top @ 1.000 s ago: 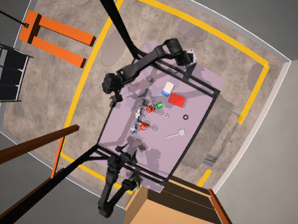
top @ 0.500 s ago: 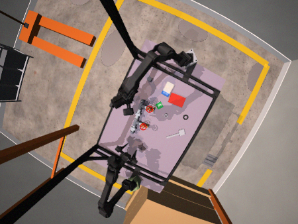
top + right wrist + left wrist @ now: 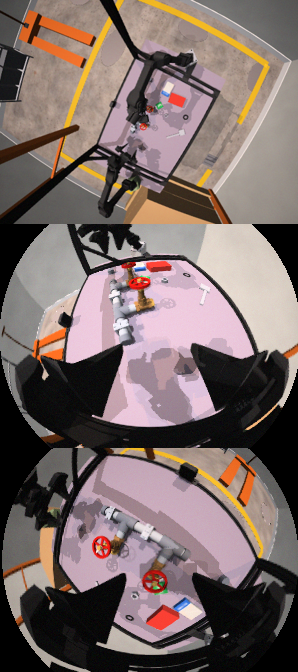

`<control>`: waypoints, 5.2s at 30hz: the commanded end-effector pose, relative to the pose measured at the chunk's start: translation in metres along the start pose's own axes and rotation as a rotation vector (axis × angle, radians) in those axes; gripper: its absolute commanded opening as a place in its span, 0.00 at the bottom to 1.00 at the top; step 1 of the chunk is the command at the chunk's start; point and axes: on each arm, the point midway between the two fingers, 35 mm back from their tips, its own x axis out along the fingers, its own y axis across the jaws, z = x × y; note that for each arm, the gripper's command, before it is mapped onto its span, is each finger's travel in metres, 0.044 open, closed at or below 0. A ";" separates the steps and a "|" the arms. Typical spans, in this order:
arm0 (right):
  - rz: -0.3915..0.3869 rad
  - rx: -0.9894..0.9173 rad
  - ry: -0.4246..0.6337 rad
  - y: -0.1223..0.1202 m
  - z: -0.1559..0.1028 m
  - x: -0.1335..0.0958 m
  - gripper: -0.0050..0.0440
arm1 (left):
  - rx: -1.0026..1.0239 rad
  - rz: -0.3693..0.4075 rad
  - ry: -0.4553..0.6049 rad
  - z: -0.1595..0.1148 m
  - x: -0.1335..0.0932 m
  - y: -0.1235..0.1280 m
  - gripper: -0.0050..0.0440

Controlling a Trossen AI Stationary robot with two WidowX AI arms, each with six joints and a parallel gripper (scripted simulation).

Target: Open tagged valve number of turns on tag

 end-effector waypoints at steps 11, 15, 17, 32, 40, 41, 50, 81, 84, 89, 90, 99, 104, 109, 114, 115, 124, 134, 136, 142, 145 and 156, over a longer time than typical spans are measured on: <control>0.003 0.000 -0.002 0.001 0.000 -0.001 0.92 | -0.113 -0.089 0.071 -0.045 -0.019 0.014 0.92; 0.003 0.000 -0.002 0.001 0.000 -0.001 0.92 | -0.176 -0.075 0.058 -0.049 -0.005 0.015 0.92; 0.003 0.000 -0.002 0.001 0.000 -0.001 0.92 | -0.234 -0.064 0.046 -0.053 0.007 0.014 0.92; 0.003 0.000 -0.002 0.001 0.000 -0.001 0.92 | -0.558 -0.009 -0.043 -0.091 0.071 -0.004 0.92; 0.003 0.000 -0.002 0.001 0.000 -0.001 0.92 | -0.749 0.019 -0.100 -0.127 0.098 -0.023 0.92; 0.003 0.000 -0.002 0.001 0.000 -0.001 0.92 | -0.771 0.022 -0.109 -0.131 0.101 -0.026 0.92; 0.003 0.000 -0.002 0.001 0.000 -0.001 0.92 | -0.853 0.038 -0.155 -0.148 0.111 -0.036 0.92; 0.003 0.000 -0.002 0.001 0.000 -0.001 0.92 | -0.853 0.038 -0.155 -0.148 0.111 -0.036 0.92; 0.003 0.000 -0.002 0.001 0.000 -0.001 0.92 | -0.853 0.038 -0.155 -0.148 0.111 -0.036 0.92; 0.003 0.000 -0.002 0.001 0.000 -0.001 0.92 | -0.853 0.038 -0.155 -0.148 0.111 -0.036 0.92; 0.003 0.000 -0.002 0.001 0.000 -0.001 0.92 | -0.853 0.038 -0.155 -0.148 0.111 -0.036 0.92; 0.003 0.000 -0.002 0.001 0.000 -0.001 0.92 | -0.828 0.038 -0.147 -0.144 0.110 -0.034 0.92; 0.003 0.000 -0.002 0.001 0.000 -0.001 0.92 | -0.646 0.034 -0.078 -0.120 0.097 -0.017 0.92; 0.003 0.000 -0.002 0.001 0.000 -0.001 0.92 | -0.474 0.021 -0.024 -0.099 0.082 -0.005 0.92; 0.003 0.000 -0.002 0.001 0.000 -0.001 0.92 | -0.385 0.005 0.005 -0.087 0.074 0.000 0.92; 0.003 0.000 -0.002 0.001 0.000 -0.001 0.92 | -0.362 -0.006 0.019 -0.085 0.071 0.000 0.92; 0.003 0.000 -0.002 0.001 0.000 -0.001 0.92 | -0.114 -0.087 0.074 -0.050 0.039 0.009 0.92; 0.003 0.000 -0.002 0.001 0.000 -0.001 0.92 | -0.092 -0.098 0.078 -0.047 0.036 0.009 0.92; 0.003 0.000 -0.002 0.001 0.000 -0.001 0.92 | -0.092 -0.098 0.078 -0.047 0.036 0.009 0.92; 0.003 0.000 -0.002 0.001 0.000 -0.001 0.92 | -0.092 -0.098 0.078 -0.047 0.036 0.009 0.92; 0.003 0.000 -0.002 0.001 0.000 -0.001 0.92 | -0.092 -0.098 0.078 -0.047 0.036 0.009 0.92; 0.003 0.000 -0.002 0.001 0.000 -0.001 0.92 | -0.092 -0.097 0.079 -0.048 0.045 0.009 0.92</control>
